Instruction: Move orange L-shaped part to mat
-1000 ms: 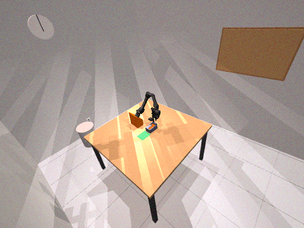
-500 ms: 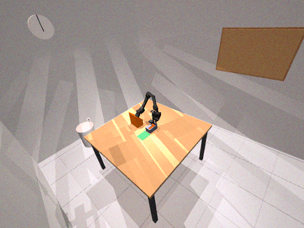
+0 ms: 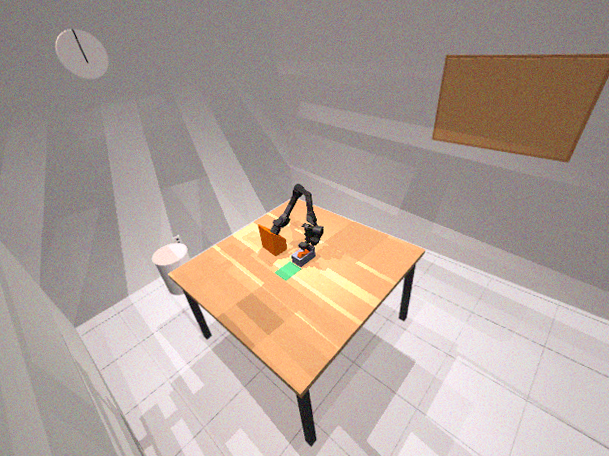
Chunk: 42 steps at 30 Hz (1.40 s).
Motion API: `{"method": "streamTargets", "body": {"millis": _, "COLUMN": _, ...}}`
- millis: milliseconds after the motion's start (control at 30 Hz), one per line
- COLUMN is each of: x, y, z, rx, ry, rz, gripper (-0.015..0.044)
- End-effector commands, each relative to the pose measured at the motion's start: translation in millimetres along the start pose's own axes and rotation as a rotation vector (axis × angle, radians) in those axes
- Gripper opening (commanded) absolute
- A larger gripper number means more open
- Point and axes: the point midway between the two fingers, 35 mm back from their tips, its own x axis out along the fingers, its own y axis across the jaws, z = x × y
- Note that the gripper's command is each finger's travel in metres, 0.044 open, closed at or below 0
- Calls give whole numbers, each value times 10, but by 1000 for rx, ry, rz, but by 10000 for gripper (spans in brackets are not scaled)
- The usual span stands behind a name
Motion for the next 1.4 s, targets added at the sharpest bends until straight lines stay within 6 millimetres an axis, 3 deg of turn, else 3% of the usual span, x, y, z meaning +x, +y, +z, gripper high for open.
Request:
{"method": "streamTargets", "body": {"millis": 0, "x": 85, "y": -41, "z": -41, "rx": 18, "ry": 11, "rz": -7, "gripper": 180}}
{"method": "streamTargets", "body": {"millis": 767, "x": 108, "y": -7, "z": -21, "rx": 5, "ry": 6, "rz": 2, "gripper": 180}}
{"method": "streamTargets", "body": {"millis": 1367, "x": -66, "y": 66, "z": -26, "rx": 18, "ry": 11, "rz": -11, "gripper": 180}}
